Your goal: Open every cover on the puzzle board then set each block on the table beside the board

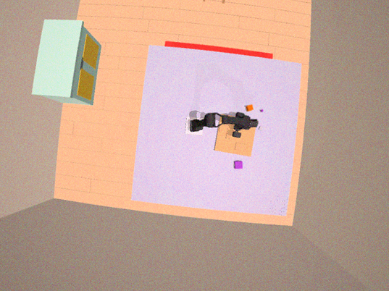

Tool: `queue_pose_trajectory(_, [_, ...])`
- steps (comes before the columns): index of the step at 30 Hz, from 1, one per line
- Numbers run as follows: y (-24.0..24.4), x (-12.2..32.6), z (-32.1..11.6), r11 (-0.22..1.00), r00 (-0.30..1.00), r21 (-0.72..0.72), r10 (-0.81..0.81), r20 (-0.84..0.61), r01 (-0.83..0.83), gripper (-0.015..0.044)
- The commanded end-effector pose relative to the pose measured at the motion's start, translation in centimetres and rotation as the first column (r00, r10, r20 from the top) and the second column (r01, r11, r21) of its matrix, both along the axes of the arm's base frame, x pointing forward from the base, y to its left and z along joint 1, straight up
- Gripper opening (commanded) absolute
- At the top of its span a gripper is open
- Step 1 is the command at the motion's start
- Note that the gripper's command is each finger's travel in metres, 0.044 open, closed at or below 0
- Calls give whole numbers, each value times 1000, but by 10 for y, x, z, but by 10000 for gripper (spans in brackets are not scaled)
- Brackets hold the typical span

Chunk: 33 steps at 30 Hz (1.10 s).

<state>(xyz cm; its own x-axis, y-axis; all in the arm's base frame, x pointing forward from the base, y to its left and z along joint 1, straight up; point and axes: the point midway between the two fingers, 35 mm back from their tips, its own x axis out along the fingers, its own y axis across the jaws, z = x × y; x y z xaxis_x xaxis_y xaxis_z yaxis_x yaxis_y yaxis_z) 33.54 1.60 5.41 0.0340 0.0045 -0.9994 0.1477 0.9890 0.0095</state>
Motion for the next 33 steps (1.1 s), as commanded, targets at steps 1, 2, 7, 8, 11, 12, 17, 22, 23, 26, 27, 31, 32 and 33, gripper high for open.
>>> queue_pose_trajectory(1, [-1,6,1,1000,1000,-4,3,1,-3,0])
queue_pose_trajectory(2, [-1,7,1,1000,1000,-4,3,1,-3,0])
queue_pose_trajectory(7, [-2,12,1,1000,1000,-4,3,2,-3,0])
queue_pose_trajectory(8, [-2,13,2,1000,1000,-4,3,2,-3,0])
queue_pose_trajectory(11, [-2,16,2,1000,1000,-4,3,2,-3,0])
queue_pose_trajectory(12, [-2,17,2,1000,1000,-4,3,2,-3,0])
queue_pose_trajectory(17, [-3,22,2,1000,1000,-4,3,3,-3,0])
queue_pose_trajectory(22, [-4,27,3,1000,1000,-4,3,3,-3,0])
queue_pose_trajectory(23, [-4,28,3,1000,1000,-4,3,3,-3,0])
queue_pose_trajectory(26, [-4,31,3,1000,1000,-4,3,4,-3,0])
queue_pose_trajectory(27, [-4,32,3,1000,1000,-4,3,4,-3,0])
queue_pose_trajectory(31, [-5,36,3,1000,1000,-4,3,4,-3,0])
queue_pose_trajectory(32, [-5,37,3,1000,1000,-4,3,4,-3,0])
queue_pose_trajectory(33, [-5,38,4,1000,1000,-4,3,4,-3,0])
